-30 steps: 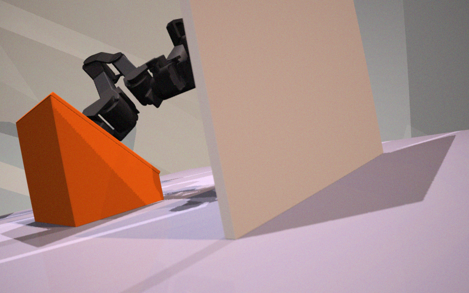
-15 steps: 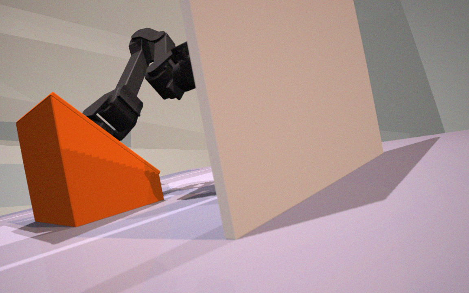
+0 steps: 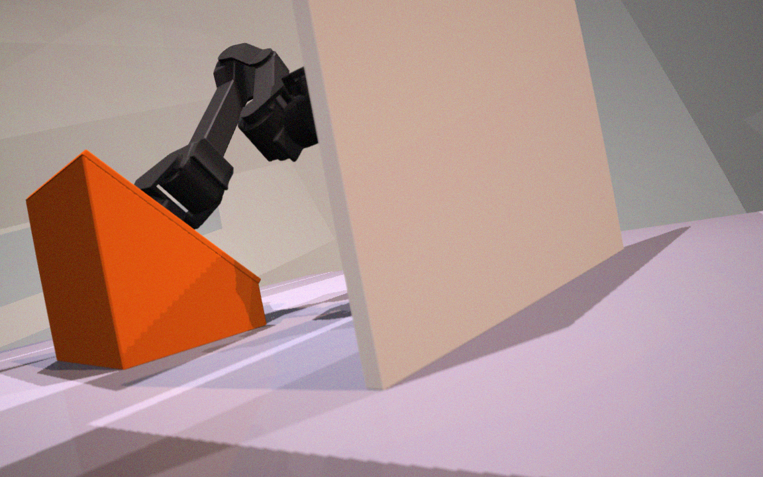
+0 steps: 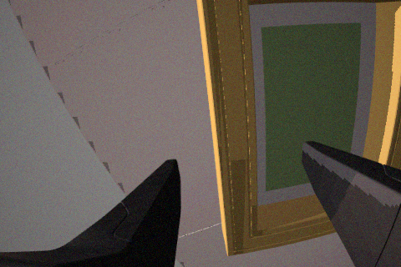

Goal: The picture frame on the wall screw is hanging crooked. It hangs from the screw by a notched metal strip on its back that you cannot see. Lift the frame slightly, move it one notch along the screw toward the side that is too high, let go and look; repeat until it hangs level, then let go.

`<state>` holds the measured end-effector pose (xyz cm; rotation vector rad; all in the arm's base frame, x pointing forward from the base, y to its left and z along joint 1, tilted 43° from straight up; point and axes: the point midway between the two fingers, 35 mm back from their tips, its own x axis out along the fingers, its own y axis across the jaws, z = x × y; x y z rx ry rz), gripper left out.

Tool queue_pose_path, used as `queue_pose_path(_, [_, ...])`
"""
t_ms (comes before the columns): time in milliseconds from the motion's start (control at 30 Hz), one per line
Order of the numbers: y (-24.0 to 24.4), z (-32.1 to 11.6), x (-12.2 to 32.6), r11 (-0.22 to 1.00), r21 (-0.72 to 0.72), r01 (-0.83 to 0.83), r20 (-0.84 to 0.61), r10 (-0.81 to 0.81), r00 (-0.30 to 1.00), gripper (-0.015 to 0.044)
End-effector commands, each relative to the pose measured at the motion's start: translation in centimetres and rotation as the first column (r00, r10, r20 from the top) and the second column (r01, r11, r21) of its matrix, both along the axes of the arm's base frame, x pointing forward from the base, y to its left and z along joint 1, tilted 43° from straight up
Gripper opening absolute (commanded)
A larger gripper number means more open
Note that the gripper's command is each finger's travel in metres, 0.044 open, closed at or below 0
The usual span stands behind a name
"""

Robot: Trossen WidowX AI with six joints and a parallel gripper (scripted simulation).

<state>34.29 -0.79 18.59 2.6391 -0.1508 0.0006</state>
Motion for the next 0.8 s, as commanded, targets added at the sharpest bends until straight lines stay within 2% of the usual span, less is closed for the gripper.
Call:
queue_pose_path(0, [0.0,0.1,0.4,1.0,0.002,-0.003,0.003,0.003,1.0,0.026])
queue_pose_path(767, [-0.4,0.3,3.9,1.0,0.002,-0.003,0.005,0.003,1.0,0.026])
